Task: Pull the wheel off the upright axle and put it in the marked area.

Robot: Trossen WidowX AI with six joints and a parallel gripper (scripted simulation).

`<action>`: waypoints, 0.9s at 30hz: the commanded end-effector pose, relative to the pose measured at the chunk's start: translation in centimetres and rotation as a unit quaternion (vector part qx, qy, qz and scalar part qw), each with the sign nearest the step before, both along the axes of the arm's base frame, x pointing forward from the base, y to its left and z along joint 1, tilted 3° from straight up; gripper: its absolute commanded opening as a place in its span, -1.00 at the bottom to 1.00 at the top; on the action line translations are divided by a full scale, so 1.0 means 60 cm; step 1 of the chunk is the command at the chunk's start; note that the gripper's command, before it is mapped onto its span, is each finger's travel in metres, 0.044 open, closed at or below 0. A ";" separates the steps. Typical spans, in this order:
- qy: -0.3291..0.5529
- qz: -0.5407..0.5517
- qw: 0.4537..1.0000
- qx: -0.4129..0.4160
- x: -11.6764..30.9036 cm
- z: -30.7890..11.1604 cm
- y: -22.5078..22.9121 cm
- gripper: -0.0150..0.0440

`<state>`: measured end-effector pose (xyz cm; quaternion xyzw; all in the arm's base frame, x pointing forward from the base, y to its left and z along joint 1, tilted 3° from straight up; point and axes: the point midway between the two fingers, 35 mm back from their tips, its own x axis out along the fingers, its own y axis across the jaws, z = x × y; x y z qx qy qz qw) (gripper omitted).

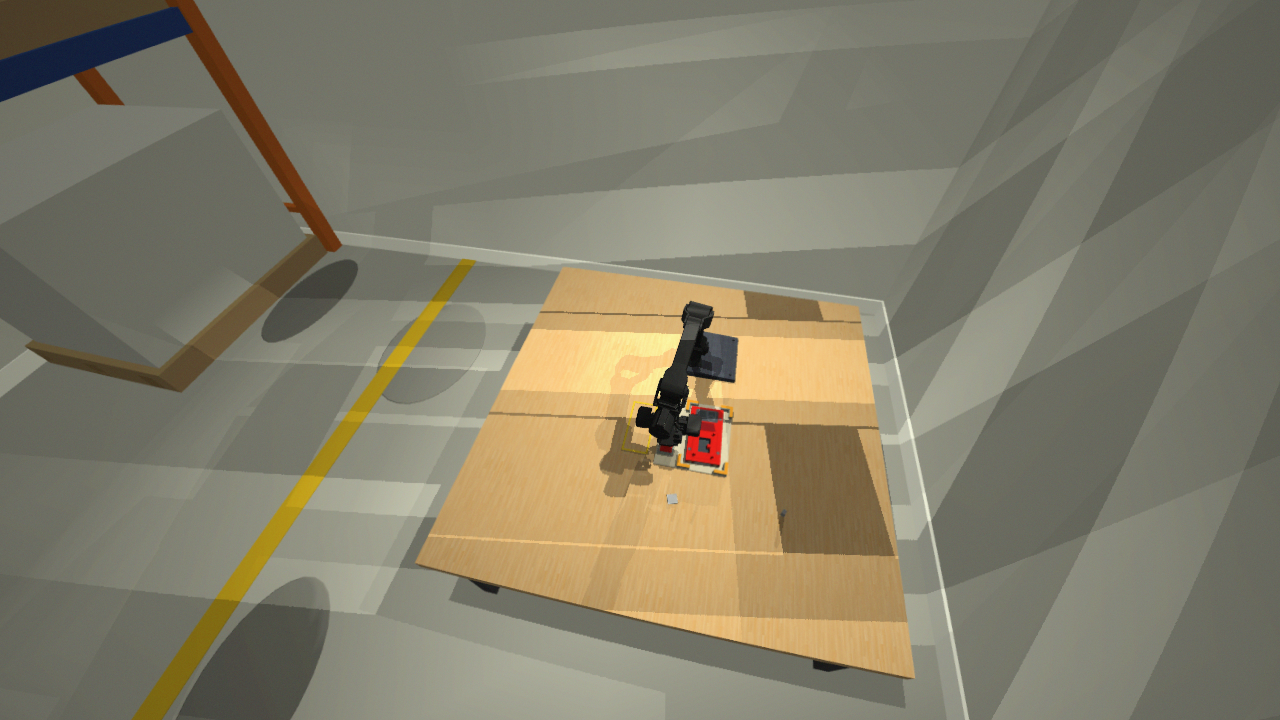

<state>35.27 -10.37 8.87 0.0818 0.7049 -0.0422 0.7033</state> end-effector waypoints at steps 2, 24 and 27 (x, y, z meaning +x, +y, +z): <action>-0.005 -0.001 1.000 -0.003 0.001 0.036 -0.002 -0.49; -0.003 -0.001 1.000 -0.006 -0.105 0.039 -0.126 -0.49; -0.002 -0.001 1.000 -0.007 -0.125 0.039 -0.142 -0.49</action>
